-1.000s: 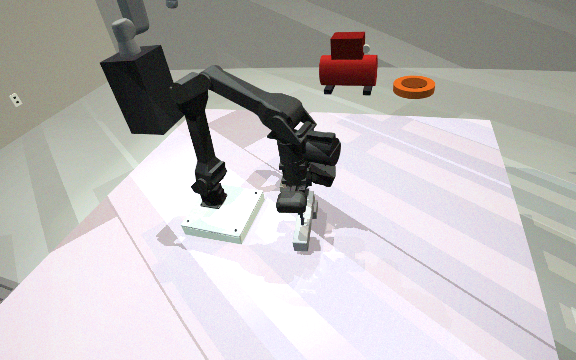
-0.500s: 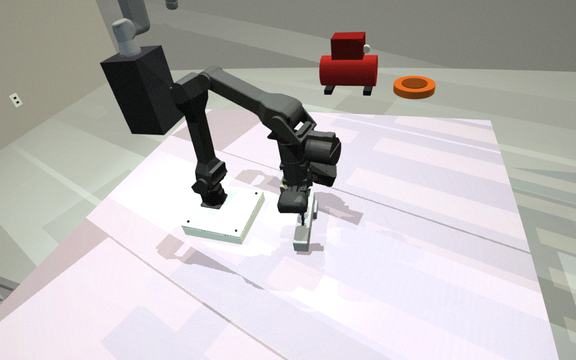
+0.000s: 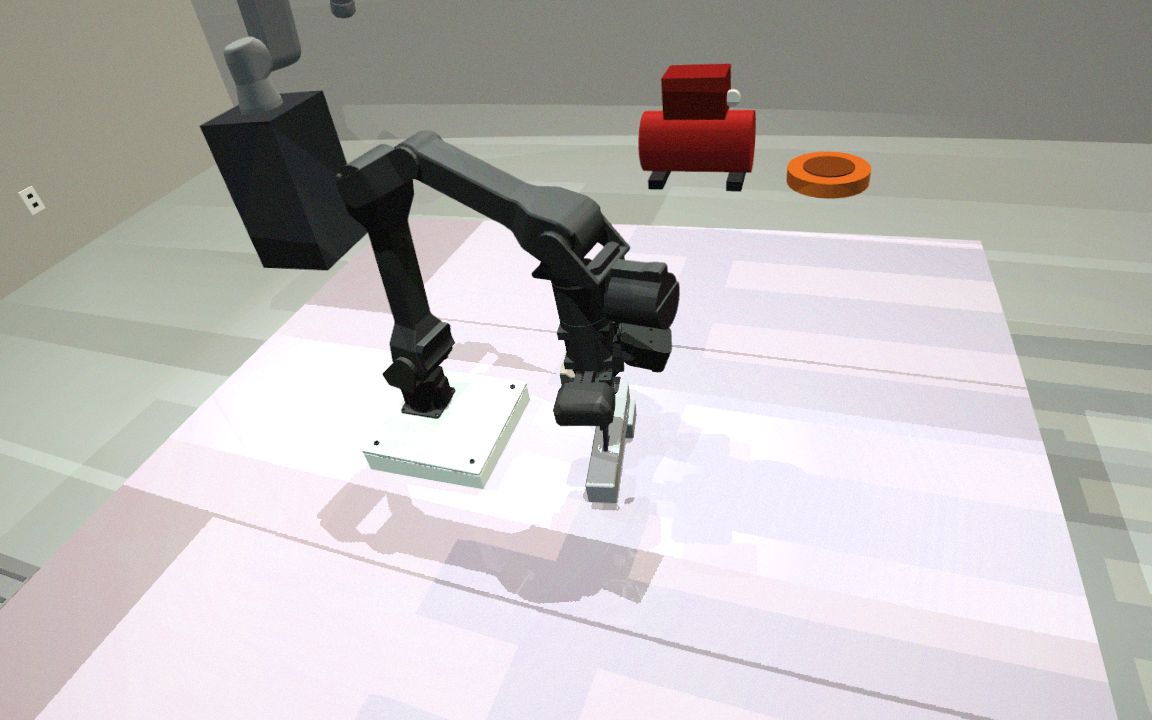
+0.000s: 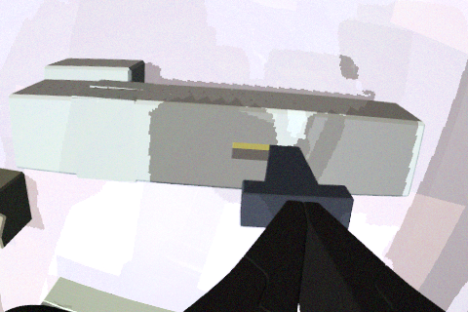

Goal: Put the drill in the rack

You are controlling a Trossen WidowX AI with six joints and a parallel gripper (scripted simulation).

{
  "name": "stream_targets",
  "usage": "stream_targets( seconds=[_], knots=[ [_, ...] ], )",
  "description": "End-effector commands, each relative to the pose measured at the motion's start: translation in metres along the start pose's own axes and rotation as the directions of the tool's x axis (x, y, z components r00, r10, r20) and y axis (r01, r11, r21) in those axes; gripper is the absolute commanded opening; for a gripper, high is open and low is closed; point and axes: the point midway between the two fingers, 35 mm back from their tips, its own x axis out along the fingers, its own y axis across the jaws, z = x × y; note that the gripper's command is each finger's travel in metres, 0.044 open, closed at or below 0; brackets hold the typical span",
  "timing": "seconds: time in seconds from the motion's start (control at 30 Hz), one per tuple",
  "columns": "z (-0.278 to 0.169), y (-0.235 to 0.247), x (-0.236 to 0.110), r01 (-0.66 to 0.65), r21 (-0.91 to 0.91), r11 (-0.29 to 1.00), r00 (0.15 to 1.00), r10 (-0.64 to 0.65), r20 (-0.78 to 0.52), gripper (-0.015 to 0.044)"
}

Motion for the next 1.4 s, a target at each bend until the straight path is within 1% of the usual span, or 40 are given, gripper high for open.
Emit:
stream_targets(
  seconds=[0.0,1.37],
  knots=[
    [-0.007,0.000,0.013,-0.008,-0.003,1.000,0.999,0.008,-0.035,0.0000],
    [-0.009,0.000,0.027,-0.008,-0.003,1.000,0.999,0.008,-0.035,0.0000]
  ],
)
